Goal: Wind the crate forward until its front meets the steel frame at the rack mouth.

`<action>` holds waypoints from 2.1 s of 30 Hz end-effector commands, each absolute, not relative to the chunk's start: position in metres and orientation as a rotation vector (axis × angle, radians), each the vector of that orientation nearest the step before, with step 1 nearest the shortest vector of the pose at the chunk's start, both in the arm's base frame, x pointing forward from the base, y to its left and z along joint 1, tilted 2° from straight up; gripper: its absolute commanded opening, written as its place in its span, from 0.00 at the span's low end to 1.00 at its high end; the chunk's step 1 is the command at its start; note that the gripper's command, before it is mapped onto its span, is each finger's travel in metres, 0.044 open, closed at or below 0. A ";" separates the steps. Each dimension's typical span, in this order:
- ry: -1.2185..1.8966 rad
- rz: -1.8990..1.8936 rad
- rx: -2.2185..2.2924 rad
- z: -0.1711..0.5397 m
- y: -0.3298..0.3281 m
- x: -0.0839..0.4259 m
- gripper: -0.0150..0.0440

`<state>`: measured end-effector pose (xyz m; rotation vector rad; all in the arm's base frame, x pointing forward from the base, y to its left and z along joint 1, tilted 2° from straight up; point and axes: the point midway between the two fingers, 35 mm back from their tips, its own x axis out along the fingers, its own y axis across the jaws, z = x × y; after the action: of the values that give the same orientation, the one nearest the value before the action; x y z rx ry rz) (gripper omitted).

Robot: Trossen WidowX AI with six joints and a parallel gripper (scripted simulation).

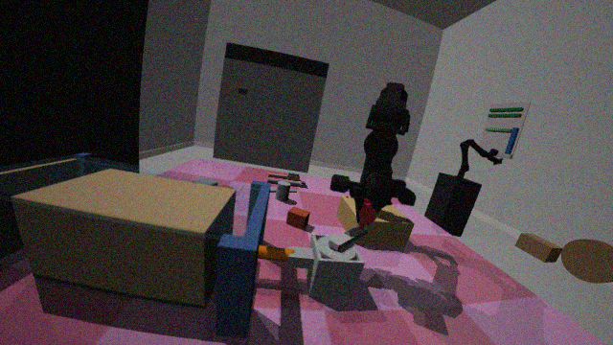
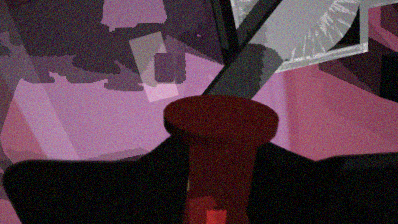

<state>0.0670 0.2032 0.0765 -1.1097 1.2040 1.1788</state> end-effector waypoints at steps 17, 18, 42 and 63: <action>1.203 1.133 -1.129 0.075 0.186 0.095 0.25; 1.203 1.133 -1.129 0.075 0.186 0.097 0.25; 1.201 1.131 -1.131 0.076 0.180 0.125 0.25; 1.200 1.130 -1.131 0.077 0.181 0.150 0.25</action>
<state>0.1349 0.1807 0.0774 -1.1246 1.2119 1.1676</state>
